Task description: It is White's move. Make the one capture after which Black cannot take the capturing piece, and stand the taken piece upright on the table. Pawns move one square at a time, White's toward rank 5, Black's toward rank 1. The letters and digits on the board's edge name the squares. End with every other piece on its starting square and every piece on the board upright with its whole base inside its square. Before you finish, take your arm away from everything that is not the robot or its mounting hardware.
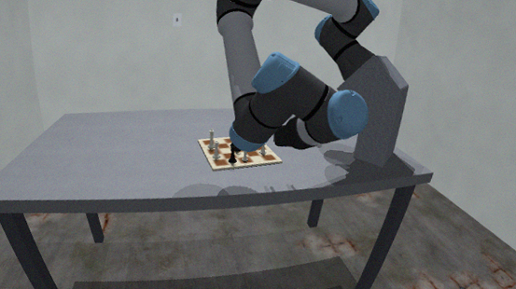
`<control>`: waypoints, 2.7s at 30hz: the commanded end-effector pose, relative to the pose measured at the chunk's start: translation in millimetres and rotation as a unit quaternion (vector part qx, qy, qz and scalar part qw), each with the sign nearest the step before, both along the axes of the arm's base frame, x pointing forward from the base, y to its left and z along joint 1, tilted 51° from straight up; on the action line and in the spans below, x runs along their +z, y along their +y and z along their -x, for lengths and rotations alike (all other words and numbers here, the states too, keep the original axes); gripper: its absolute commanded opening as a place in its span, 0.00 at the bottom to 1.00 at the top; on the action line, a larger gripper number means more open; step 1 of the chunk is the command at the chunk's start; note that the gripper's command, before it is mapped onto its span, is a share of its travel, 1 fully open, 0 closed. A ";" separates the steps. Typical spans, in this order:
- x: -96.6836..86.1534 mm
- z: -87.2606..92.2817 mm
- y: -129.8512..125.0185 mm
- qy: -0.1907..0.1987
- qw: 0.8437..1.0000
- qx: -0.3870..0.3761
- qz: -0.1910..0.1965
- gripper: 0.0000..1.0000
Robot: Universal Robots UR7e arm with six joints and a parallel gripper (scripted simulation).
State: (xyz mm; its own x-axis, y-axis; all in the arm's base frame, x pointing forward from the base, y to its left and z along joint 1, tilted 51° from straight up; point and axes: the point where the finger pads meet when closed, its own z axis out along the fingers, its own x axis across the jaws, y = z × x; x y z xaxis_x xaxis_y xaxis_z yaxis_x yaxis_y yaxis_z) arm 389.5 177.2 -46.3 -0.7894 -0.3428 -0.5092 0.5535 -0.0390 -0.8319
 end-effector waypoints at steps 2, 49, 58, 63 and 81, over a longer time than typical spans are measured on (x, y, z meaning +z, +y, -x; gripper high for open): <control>1.2 5.6 -7.5 -0.046 0.998 -0.017 -0.043 1.00; 8.7 -10.3 -23.3 -0.403 0.821 -0.119 -0.386 1.00; 24.5 -25.3 -19.6 -0.463 0.752 -0.122 -0.453 1.00; 31.3 -30.2 -18.4 -0.481 0.728 -0.121 -0.473 1.00; 86.8 -55.8 -14.3 -0.569 0.579 -0.098 -0.576 1.00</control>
